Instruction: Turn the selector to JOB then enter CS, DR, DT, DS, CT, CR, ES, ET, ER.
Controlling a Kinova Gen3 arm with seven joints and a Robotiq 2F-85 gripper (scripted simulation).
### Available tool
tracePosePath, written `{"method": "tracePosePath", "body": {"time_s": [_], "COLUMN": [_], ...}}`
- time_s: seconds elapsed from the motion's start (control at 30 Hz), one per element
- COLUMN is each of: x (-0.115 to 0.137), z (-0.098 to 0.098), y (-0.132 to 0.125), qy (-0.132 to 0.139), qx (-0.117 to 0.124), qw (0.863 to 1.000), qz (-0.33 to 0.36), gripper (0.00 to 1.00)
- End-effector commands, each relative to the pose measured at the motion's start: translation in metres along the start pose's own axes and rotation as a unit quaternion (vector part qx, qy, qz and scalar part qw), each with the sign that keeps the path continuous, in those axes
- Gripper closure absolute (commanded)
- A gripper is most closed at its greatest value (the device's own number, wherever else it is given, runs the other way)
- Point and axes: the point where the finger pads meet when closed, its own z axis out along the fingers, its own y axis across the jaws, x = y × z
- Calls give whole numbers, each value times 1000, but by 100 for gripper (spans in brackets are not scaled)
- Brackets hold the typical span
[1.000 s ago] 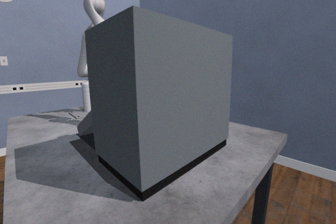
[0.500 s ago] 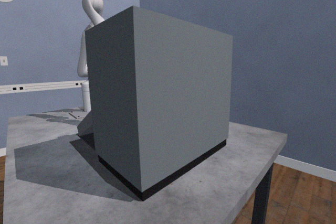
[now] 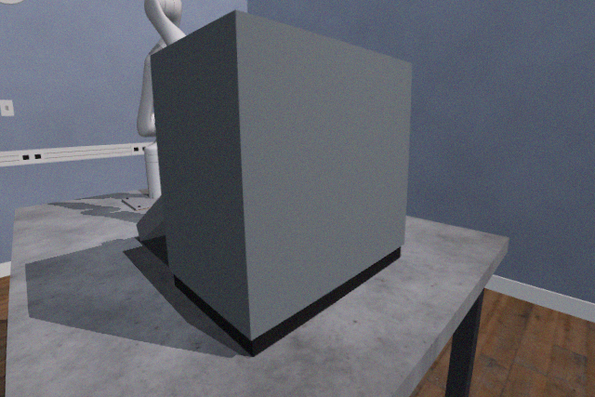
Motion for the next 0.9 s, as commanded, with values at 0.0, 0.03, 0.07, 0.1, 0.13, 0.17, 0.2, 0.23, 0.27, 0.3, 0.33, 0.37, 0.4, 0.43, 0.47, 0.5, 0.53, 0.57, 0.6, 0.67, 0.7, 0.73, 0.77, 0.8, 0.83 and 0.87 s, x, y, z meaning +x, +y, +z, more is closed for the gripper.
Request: {"method": "tracePosePath", "body": {"time_s": [0.0, 0.03, 0.07, 0.1, 0.13, 0.17, 0.2, 0.23, 0.27, 0.3, 0.33, 0.37, 0.4, 0.43, 0.47, 0.5, 0.53, 0.57, 0.6, 0.67, 0.7, 0.73, 0.77, 0.8, 0.83, 0.87], "x": [0, 0, 0, -1, -1, -2, -2, -2, -2, -3, -4, -5, -6, -8, -9, -11, -13, -15, -17, -22, -25, -27, -27, -27, -30, -33], "z": [-1, -1, -1, -1, -1, -1, -1, -1, -1, -1, -1, -1, -1, -2, -2, -2, -2, -2, -3, -3, -4, -4, -4, -4, -4, -5], "y": [1, 1, 1, 1, 1, 1, 1, 1, 1, 1, 1, 1, 1, 1, 1, 1, 1, 1, 1, 1, 2, 2, 2, 2, 2, 2], "qy": [0, 0, 0, 0, 0, 0, 0, 0, 0, 0, 0, 0, 0, 0, 0, 0, 0, 0, 0, 0, 0, 0, 0, 0, 0, 0], "qx": [-1, -1, -1, -1, -1, -1, -1, -1, -1, -1, -1, -1, -1, -1, -1, -1, -1, -1, -1, -1, -1, -1, -1, -1, -1, -1], "qw": [1000, 1000, 1000, 1000, 1000, 1000, 1000, 1000, 1000, 1000, 1000, 1000, 1000, 999, 999, 999, 998, 997, 996, 994, 993, 991, 991, 991, 989, 987], "qz": [0, -1, -2, -3, -5, -8, -8, -8, -11, -15, -20, -25, -31, -38, -45, -54, -63, -73, -84, -107, -120, -134, -134, -134, -148, -163], "gripper": [90, 90, 90, 90, 90, 90, 90, 90, 90, 90, 90, 90, 90, 90, 90, 90, 90, 90, 90, 90, 90, 90, 90, 90, 90, 90]}}
